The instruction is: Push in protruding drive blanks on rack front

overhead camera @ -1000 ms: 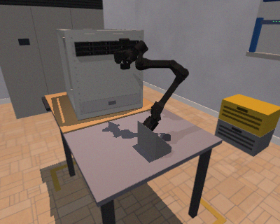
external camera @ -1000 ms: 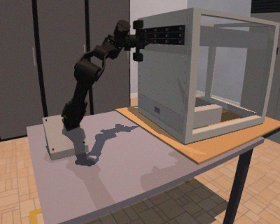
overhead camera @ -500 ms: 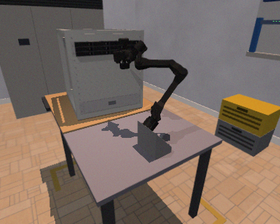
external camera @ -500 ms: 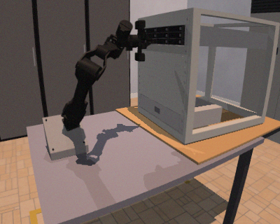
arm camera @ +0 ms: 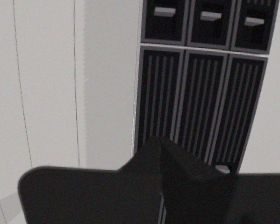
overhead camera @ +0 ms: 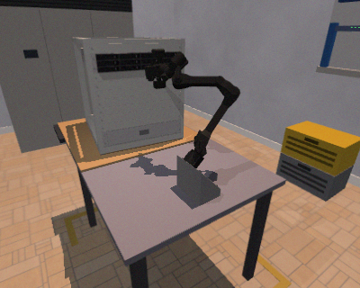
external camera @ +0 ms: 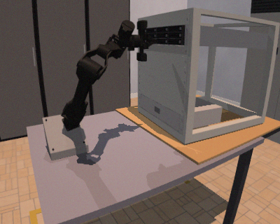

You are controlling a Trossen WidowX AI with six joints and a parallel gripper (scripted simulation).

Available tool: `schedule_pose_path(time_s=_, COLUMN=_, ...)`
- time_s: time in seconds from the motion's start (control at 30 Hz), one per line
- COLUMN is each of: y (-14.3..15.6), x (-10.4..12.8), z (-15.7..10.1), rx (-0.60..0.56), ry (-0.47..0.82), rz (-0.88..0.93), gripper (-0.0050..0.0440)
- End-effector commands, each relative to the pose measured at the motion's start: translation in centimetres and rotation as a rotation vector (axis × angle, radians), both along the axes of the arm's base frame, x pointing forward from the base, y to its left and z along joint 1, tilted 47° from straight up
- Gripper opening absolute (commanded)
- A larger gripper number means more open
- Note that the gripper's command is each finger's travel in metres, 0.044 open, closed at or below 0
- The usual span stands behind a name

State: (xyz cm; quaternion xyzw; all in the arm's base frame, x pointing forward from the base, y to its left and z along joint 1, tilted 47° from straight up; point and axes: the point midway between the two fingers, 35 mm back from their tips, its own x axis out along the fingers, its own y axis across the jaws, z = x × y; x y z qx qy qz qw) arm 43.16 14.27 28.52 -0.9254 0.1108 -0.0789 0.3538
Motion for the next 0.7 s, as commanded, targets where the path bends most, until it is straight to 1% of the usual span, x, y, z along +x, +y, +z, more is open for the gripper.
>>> schedule_pose_path(time_s=0.0, y=0.18, x=0.21, z=0.71, rx=0.011, ry=-0.015, rz=0.004, gripper=-0.005)
schedule_pose_path(time_s=0.17, y=0.16, x=0.28, z=0.72, rx=0.011, ry=-0.015, rz=0.004, gripper=-0.005)
schedule_pose_path(time_s=0.37, y=-0.08, x=1.16, z=0.8, rx=0.011, ry=-0.015, rz=0.004, gripper=-0.005)
schedule_pose_path(time_s=0.67, y=-0.08, x=1.17, z=0.8, rx=0.011, ry=-0.015, rz=0.004, gripper=-0.005)
